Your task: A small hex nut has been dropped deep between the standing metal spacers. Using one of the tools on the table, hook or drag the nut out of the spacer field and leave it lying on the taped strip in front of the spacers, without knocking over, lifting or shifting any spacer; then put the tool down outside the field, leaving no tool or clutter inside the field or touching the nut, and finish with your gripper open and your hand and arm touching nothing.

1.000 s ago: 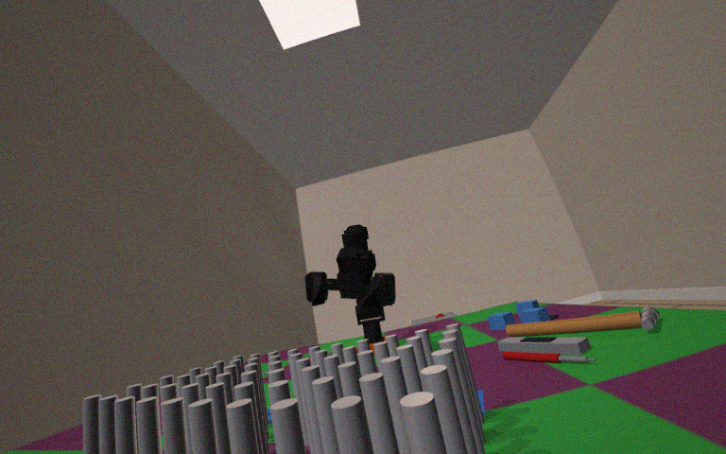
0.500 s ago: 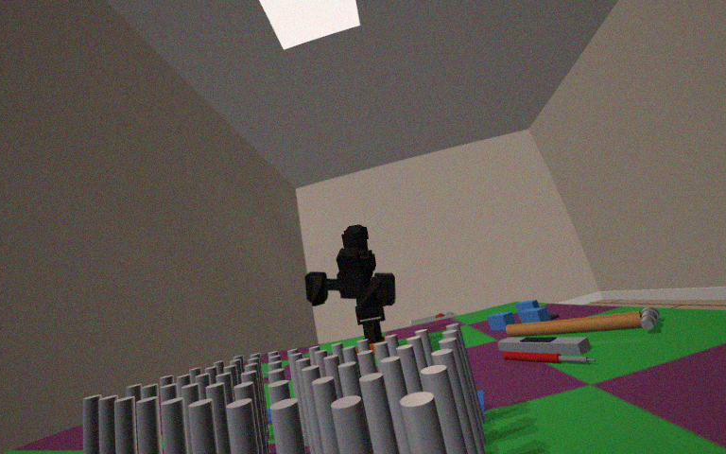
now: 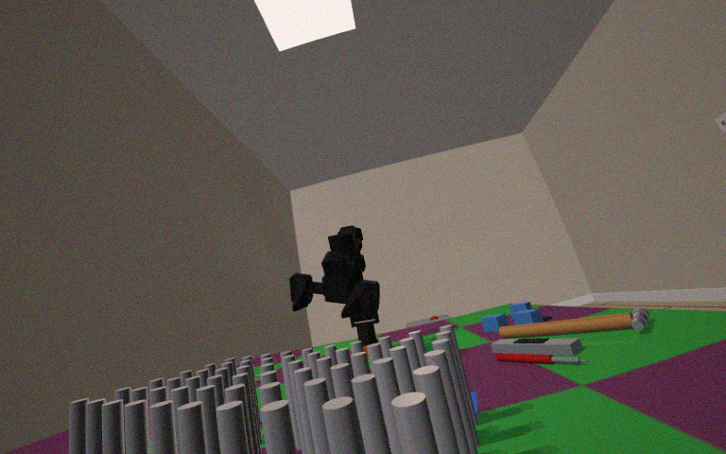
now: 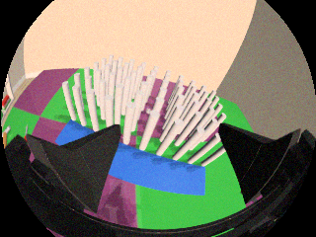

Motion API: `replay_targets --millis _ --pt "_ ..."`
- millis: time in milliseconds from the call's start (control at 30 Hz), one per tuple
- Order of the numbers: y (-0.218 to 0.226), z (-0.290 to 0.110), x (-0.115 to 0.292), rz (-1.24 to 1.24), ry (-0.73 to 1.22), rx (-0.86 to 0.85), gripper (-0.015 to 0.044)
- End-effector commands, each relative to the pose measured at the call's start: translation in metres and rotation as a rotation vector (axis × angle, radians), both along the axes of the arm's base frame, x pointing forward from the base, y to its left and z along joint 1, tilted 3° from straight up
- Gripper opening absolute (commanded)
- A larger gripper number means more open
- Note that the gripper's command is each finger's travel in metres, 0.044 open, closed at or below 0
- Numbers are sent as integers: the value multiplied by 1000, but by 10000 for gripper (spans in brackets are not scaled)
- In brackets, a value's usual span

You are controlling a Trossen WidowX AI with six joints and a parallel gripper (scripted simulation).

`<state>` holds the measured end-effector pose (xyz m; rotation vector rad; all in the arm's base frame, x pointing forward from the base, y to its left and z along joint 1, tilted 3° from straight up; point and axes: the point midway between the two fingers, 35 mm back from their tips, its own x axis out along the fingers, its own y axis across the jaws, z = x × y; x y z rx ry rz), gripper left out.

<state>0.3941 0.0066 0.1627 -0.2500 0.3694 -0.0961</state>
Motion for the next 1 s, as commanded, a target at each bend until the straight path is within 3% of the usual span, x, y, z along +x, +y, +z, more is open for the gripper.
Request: replay_targets --millis 0,267,500,767,967 --pt "-44 -1 10 -52 78 -109 440" --pt "-162 -9 6 -116 365 -345 440" --pt "-263 -26 -24 -39 695 -505 440" --pt "-378 -54 -114 253 1079 -558 440" --pt "-429 -71 -203 526 1199 -501 440"
